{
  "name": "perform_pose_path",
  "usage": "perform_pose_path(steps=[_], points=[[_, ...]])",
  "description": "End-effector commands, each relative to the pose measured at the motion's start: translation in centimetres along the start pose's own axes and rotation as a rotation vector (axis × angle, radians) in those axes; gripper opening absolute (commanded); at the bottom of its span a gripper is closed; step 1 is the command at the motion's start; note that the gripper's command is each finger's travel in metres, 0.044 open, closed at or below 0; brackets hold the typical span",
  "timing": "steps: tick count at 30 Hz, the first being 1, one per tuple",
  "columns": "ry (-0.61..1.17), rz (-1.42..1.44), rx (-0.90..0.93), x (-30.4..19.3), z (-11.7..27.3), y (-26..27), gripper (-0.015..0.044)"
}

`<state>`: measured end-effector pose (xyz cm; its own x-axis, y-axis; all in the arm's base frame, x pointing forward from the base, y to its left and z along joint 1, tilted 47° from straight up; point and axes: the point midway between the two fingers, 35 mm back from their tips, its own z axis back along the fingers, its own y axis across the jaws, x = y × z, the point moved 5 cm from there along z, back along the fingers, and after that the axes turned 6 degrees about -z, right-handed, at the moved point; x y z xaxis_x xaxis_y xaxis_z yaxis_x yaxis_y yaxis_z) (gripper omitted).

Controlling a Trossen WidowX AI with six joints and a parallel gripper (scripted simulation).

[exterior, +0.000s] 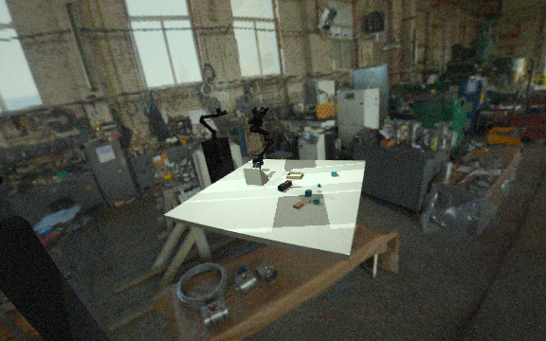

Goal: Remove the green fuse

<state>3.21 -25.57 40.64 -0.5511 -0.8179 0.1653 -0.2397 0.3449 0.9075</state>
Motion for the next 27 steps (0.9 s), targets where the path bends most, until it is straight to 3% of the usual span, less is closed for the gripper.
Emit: perform_pose_path(steps=[1,3,18,27], points=[[0.003,-0.005,0.0,0.0,-0.1,-0.1,0.0026],[0.023,-0.043,0.0,-0.2,-0.9,-0.8,0.0068],[0.072,-0.116,-0.117,-0.3,-5.7,-8.2,0.0068],[0.208,-0.111,-0.392,-3.5,-9.6,-19.0,0.0068]])
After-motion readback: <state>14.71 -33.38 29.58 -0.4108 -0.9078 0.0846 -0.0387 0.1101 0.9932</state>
